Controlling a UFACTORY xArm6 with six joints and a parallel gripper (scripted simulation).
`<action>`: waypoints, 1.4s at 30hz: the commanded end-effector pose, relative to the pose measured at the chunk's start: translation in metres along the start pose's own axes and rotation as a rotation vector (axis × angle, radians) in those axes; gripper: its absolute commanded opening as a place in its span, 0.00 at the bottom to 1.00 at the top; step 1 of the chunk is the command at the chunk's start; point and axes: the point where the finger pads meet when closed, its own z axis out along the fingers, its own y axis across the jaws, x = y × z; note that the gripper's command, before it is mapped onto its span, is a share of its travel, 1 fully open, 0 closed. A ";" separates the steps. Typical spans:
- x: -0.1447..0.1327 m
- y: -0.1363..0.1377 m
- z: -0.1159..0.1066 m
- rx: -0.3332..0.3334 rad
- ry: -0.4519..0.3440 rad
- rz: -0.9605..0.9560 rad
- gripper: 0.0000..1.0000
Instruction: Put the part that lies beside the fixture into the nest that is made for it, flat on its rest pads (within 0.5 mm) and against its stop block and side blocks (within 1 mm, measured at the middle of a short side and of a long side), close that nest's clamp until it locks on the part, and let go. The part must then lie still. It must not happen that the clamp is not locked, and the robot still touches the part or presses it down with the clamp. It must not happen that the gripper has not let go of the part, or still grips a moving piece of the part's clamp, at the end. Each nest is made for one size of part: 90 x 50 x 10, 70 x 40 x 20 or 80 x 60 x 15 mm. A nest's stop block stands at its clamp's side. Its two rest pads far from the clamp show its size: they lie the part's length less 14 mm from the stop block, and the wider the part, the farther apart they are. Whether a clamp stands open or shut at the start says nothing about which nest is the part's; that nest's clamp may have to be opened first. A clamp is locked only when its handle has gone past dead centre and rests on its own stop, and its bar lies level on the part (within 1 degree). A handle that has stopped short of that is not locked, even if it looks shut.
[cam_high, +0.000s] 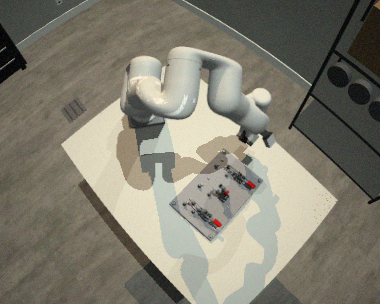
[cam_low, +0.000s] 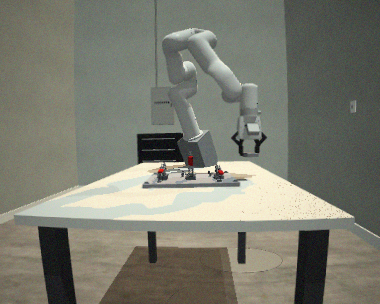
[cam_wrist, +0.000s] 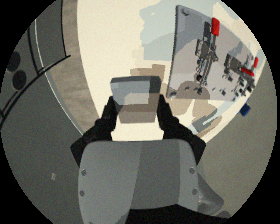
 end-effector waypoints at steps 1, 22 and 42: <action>0.001 -0.001 -0.001 0.003 0.003 0.001 0.00; 0.002 0.041 0.001 0.003 0.003 0.001 0.00; 0.003 0.176 0.006 0.003 0.003 0.001 0.00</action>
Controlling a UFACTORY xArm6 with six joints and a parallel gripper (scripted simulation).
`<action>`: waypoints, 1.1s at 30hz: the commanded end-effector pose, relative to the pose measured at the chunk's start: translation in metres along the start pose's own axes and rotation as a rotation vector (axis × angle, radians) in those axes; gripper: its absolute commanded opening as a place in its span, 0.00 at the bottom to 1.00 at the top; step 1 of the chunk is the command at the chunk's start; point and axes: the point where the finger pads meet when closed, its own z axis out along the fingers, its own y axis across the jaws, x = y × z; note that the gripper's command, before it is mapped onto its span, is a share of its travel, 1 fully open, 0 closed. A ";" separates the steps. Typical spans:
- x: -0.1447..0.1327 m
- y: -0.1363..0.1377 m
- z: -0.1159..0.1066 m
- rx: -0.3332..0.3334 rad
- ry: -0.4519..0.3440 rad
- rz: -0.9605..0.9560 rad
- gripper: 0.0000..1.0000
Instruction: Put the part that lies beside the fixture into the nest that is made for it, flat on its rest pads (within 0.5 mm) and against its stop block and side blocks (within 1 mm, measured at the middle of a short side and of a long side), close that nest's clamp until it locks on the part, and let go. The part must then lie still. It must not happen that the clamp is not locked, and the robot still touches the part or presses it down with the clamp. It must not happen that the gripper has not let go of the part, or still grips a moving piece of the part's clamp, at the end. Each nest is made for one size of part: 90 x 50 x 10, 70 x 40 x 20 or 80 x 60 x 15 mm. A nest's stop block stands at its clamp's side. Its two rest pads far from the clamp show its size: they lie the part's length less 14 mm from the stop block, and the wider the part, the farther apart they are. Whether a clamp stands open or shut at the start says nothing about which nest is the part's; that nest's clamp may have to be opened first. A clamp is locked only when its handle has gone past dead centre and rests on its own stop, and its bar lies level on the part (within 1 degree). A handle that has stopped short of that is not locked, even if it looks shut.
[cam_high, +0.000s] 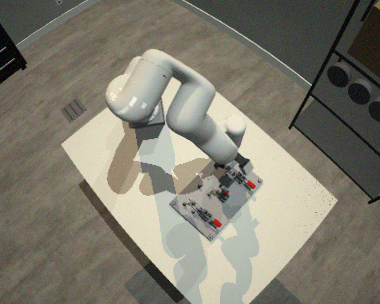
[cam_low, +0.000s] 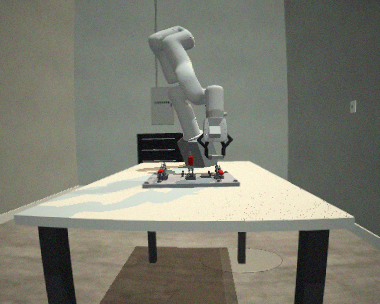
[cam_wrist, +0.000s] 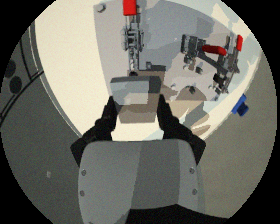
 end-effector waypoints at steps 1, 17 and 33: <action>0.002 0.033 0.000 0.007 0.002 0.000 0.00; 0.002 0.094 0.003 0.007 0.002 0.000 0.00; 0.003 0.101 0.003 0.007 0.002 0.000 0.00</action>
